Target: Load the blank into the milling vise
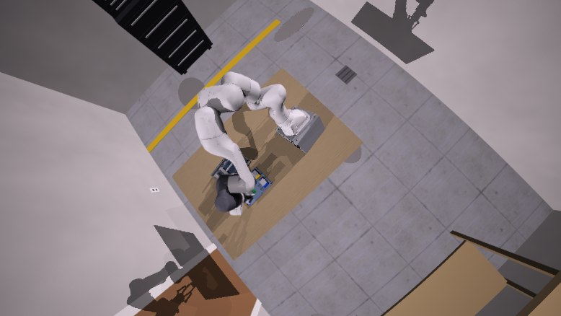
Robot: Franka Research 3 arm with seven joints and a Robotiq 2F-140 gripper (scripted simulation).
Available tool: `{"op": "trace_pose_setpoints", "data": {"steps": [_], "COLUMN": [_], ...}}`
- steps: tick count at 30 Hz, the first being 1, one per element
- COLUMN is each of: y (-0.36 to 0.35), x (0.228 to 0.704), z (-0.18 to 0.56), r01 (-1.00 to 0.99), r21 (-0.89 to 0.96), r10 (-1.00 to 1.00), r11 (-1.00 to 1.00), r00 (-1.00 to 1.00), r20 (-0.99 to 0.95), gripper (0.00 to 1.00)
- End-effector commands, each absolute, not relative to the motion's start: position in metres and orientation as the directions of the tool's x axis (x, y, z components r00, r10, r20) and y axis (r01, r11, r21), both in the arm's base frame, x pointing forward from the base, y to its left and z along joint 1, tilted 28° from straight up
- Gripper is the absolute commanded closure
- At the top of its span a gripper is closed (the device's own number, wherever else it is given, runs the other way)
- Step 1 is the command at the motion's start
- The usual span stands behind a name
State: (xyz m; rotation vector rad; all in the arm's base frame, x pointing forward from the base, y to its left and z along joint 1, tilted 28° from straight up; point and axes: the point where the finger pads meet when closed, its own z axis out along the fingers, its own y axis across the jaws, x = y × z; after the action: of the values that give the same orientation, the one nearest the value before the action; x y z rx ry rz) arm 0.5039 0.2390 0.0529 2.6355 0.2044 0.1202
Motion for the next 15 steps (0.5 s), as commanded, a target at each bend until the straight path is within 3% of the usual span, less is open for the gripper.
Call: {"op": "trace_pose_setpoints", "data": {"steps": [1,15], "y": [0.2422,0.2406], "x": [0.5048,0.5042], "z": [0.0552,0.0541], "r01": [0.310,0.346], "r21": [0.474,0.475], "r10": [0.330,0.361], "r11": [-0.824,-0.810], "r00": [0.943,0.931], "r20": [-0.043,-0.062], "gripper": [1.00,1.00]}}
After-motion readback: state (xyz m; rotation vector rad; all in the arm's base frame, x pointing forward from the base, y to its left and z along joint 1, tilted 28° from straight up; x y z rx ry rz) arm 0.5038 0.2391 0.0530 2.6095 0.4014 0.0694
